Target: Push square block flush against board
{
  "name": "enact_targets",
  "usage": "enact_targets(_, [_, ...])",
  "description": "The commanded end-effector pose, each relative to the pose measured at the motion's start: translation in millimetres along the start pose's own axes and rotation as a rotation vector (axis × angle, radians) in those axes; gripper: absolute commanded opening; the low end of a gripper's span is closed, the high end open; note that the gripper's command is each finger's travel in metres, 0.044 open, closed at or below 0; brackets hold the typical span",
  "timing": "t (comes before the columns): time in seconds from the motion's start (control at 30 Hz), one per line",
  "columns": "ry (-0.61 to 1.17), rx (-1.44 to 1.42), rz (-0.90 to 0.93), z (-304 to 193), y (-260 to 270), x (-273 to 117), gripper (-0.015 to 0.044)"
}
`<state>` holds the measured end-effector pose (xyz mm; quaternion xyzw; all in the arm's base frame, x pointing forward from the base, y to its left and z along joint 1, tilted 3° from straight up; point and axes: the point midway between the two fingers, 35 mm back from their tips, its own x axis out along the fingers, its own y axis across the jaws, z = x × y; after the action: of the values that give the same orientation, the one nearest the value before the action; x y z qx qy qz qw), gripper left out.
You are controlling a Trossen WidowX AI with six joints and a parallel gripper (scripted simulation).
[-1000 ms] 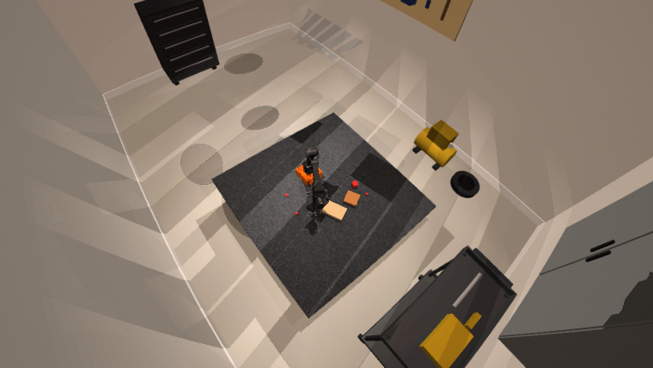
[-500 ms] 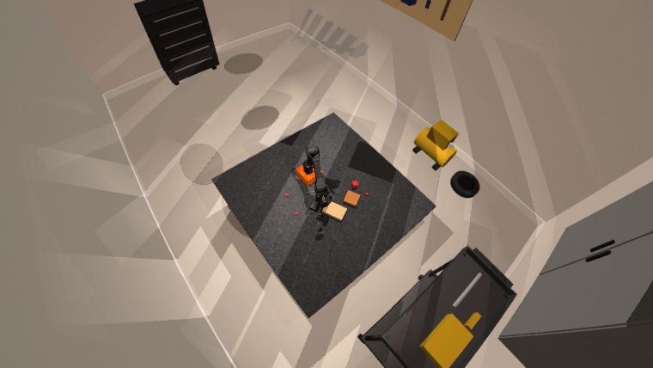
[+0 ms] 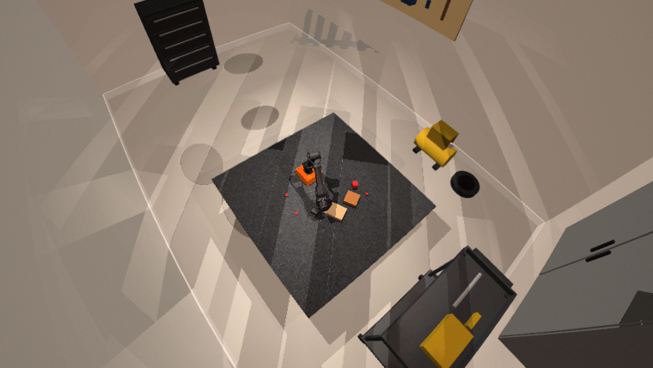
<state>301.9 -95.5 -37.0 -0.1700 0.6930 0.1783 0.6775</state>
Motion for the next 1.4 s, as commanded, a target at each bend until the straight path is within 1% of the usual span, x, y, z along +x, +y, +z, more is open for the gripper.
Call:
enact_targets(0.0, [-0.007, -0.006, -0.003, 3.9, -0.9, 1.9, 0.0000])
enact_targets(1.1, [-0.011, -0.006, -0.003, 44.0, -3.4, 0.2, 0.0000])
enact_targets(1.37, [-0.010, -0.006, -0.004, 35.2, -4.4, 0.3, 0.0000])
